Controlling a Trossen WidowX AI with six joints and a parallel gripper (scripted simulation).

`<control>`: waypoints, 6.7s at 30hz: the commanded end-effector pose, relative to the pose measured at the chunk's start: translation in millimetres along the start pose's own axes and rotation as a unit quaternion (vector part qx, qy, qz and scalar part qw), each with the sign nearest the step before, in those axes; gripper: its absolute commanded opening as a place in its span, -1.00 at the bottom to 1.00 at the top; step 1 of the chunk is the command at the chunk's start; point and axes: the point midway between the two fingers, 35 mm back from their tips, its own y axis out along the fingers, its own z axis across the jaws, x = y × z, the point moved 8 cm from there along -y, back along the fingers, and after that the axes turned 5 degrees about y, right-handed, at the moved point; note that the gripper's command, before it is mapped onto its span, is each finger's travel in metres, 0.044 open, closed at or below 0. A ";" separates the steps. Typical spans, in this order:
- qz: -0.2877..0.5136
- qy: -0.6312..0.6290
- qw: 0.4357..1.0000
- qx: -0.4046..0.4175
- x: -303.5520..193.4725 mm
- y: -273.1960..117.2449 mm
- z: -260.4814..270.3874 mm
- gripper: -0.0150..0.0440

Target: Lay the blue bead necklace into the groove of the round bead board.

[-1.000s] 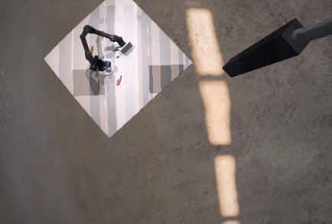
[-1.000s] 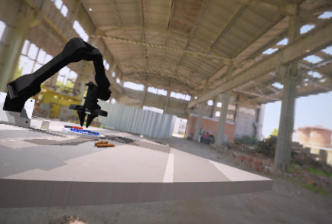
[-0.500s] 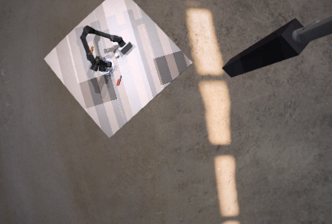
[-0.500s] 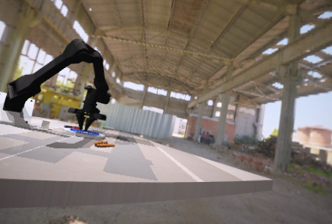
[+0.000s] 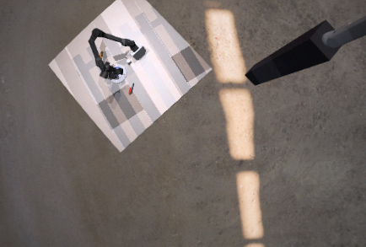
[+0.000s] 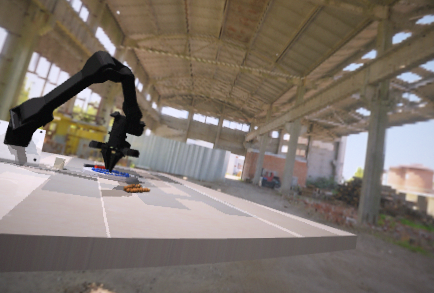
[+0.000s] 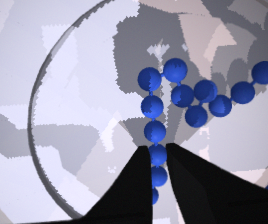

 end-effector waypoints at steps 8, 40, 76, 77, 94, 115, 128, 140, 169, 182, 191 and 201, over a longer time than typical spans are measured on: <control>0.000 0.000 1.000 0.000 -0.1 -0.3 -0.1 -0.49; 0.000 -0.005 1.000 -0.003 -2.4 -4.1 9.2 -0.31; 0.000 0.058 0.998 -0.002 -7.1 -11.4 9.4 0.73; 0.000 0.101 0.995 -0.002 -10.3 -15.1 9.4 0.64; 0.000 0.369 0.929 -0.001 -32.6 -37.8 10.3 -0.08; -0.001 0.369 0.929 -0.001 -31.8 -13.0 10.0 -0.08; 0.001 0.373 0.928 0.000 -32.9 0.0 9.7 -0.17; 0.001 0.373 0.928 0.000 -32.9 0.0 9.7 -0.49; 0.000 0.369 0.929 -0.002 -32.8 -5.8 10.1 -0.49; 0.000 0.369 0.929 -0.002 -40.9 -2.8 4.1 -0.49; 0.002 0.371 0.929 0.000 -40.6 -3.2 4.7 0.13; 0.001 0.370 0.929 -0.001 -40.7 -4.2 4.8 1.00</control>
